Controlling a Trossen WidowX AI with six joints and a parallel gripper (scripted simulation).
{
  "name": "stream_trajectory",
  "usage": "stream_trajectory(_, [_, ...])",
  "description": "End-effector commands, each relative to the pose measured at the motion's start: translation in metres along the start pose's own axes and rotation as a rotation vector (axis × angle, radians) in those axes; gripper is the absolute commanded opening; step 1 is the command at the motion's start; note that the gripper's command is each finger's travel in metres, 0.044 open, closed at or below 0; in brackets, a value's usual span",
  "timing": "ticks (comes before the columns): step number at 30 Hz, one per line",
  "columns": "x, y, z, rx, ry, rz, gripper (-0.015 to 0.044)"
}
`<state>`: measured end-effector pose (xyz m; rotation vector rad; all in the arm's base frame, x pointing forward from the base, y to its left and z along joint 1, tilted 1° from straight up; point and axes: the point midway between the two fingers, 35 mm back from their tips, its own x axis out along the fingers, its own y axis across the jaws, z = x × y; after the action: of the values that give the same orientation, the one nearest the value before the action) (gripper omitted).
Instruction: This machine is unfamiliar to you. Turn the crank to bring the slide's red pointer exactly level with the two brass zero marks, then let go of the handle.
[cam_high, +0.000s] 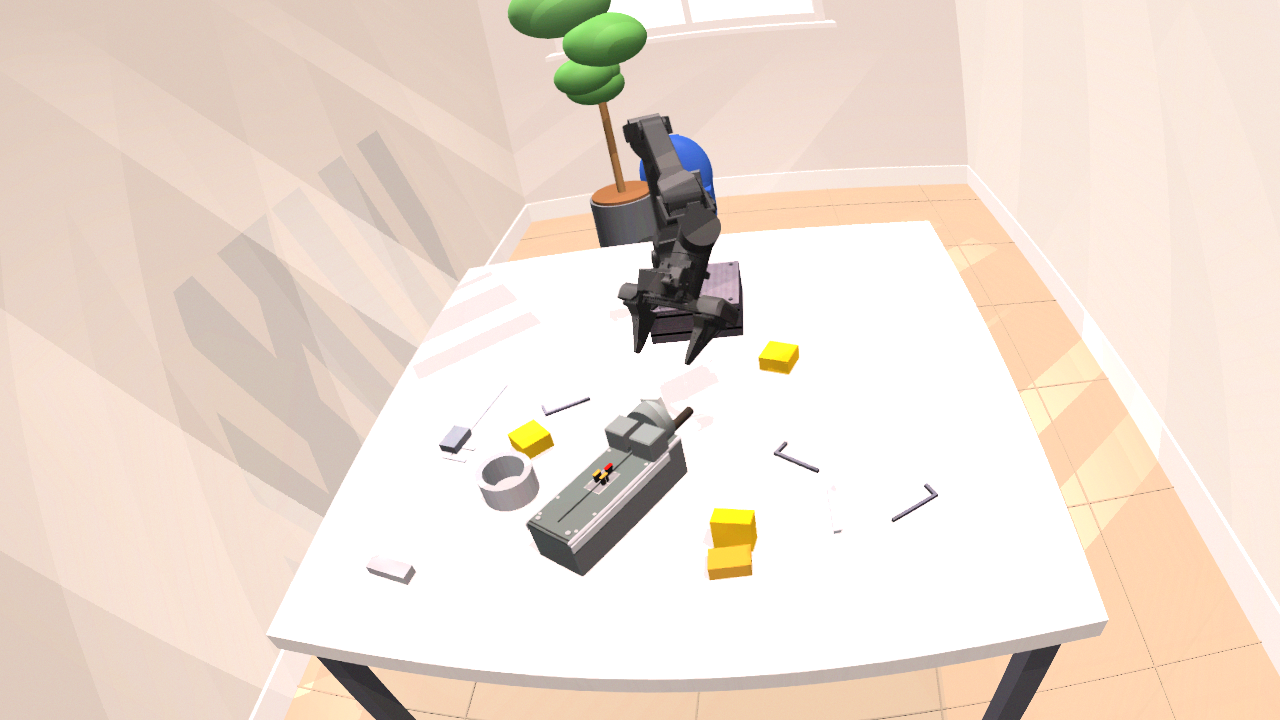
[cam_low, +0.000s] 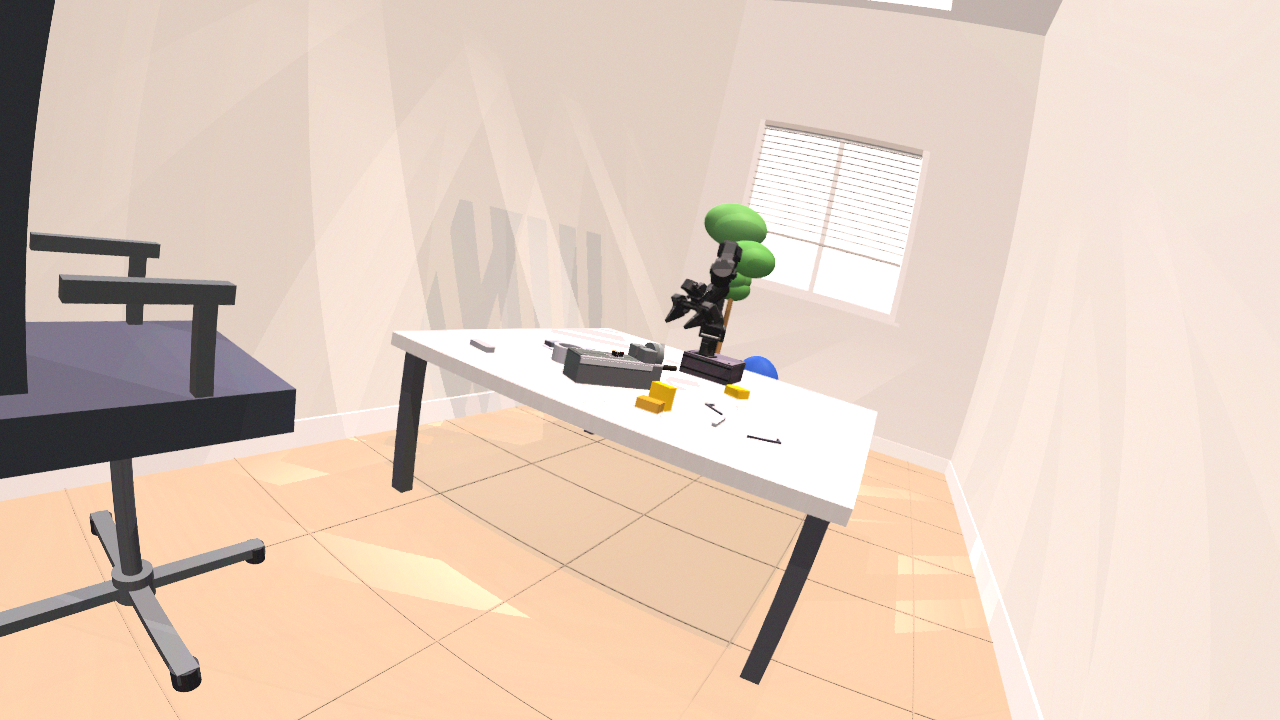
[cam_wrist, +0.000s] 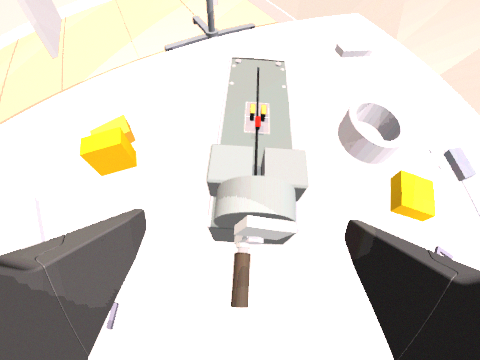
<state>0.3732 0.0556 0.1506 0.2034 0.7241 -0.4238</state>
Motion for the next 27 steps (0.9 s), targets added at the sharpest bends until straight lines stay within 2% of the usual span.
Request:
stream_trajectory(1, [-0.005, -0.002, 0.008, -0.009, 0.011, -0.001, 0.044])
stream_trajectory(20, [0.074, -0.04, 0.096, -0.233, 0.11, 0.228, 0.044])
stream_trajectory(27, [0.095, -0.043, 0.083, -0.241, 0.108, 0.238, 0.044])
